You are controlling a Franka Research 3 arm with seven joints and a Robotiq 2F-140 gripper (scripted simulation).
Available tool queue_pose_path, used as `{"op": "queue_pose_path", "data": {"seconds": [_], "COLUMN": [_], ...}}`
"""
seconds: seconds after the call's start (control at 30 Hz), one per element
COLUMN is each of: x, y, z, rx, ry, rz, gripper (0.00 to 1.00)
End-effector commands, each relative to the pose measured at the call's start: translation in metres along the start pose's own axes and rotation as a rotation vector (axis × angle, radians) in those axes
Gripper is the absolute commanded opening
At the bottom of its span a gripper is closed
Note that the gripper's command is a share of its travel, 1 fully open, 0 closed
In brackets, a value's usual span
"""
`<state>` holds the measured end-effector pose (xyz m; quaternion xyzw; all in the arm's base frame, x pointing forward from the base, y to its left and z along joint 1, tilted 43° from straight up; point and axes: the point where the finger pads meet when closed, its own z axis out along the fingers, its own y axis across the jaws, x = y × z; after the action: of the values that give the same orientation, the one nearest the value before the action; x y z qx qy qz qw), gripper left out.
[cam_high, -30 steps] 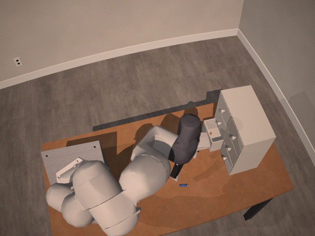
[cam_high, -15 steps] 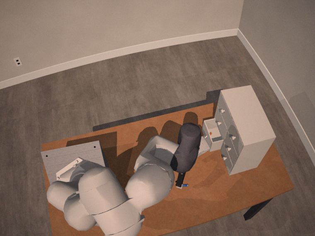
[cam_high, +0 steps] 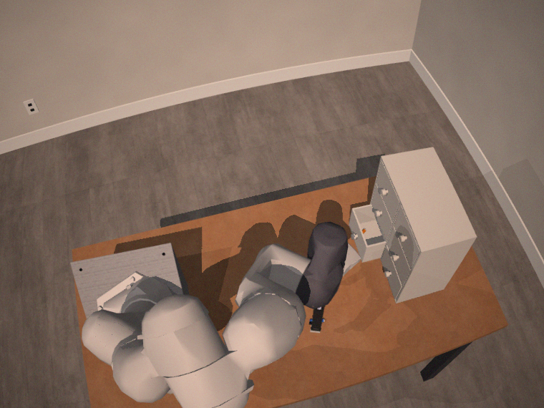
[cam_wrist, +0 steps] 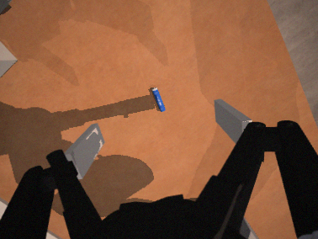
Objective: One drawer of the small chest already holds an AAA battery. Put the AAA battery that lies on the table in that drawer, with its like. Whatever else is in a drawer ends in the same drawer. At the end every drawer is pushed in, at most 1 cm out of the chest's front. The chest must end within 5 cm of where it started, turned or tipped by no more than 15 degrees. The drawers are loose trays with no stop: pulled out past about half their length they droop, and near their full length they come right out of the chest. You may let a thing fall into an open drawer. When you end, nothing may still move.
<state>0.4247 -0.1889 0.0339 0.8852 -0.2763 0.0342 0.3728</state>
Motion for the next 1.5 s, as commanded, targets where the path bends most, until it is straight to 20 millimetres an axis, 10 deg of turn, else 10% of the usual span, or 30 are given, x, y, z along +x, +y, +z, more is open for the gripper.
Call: {"op": "queue_pose_path", "data": {"seconds": [0.0,1.2,1.23,1.47], "x": [0.0015,0.0022,0.0022,0.0022], "y": [0.0001,0.0044,0.0044,0.0044], "z": [0.0020,0.0082,0.0082,0.0082], "rx": [0.009,0.009,0.009,0.009], "ry": [0.000,0.000,0.000,0.000], "rz": [-0.116,-0.172,-0.172,-0.172], "gripper": [1.00,1.00,0.15,0.15]}}
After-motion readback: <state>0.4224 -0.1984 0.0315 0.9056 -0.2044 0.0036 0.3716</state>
